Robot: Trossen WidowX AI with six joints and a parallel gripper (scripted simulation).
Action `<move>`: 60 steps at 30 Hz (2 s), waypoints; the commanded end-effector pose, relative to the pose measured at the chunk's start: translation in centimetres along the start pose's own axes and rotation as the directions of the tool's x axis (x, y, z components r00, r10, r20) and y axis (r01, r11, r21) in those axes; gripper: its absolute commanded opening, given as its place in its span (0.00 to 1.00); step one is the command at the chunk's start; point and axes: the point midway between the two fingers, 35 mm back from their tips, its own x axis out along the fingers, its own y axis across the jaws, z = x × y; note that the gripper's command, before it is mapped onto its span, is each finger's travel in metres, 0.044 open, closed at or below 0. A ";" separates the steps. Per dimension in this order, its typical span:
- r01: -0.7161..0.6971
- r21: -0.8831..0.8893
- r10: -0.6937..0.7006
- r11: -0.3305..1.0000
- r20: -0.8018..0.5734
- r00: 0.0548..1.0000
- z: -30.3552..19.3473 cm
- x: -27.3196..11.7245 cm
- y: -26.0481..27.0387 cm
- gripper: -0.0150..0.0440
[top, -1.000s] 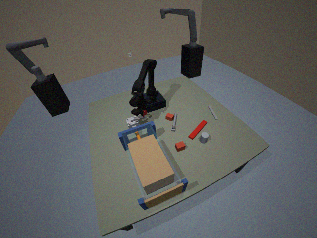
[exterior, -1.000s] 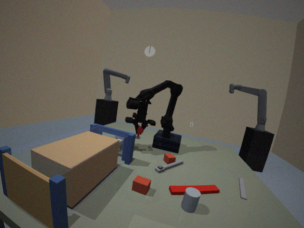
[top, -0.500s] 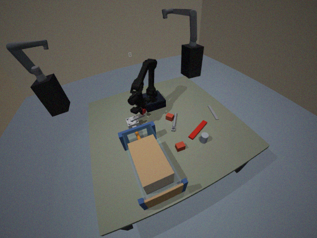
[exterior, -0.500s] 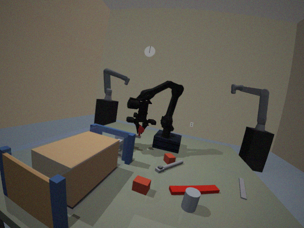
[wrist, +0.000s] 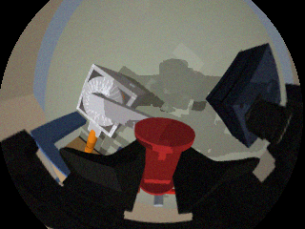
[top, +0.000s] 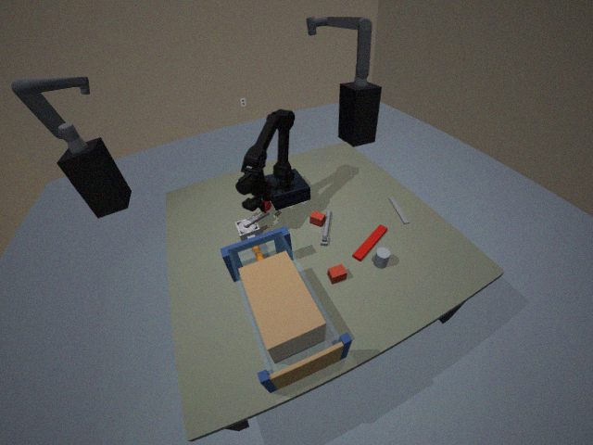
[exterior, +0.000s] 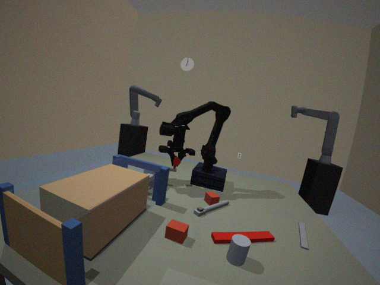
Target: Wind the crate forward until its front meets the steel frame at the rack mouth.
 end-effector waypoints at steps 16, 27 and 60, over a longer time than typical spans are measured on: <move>0.005 0.012 -0.005 1.000 0.031 1.000 2.9 0.0 -0.4 0.25; 0.005 0.012 -0.005 1.000 0.032 0.999 4.1 0.0 -0.3 0.25; 0.004 0.012 -0.004 1.000 0.035 0.999 7.5 -0.1 0.8 0.25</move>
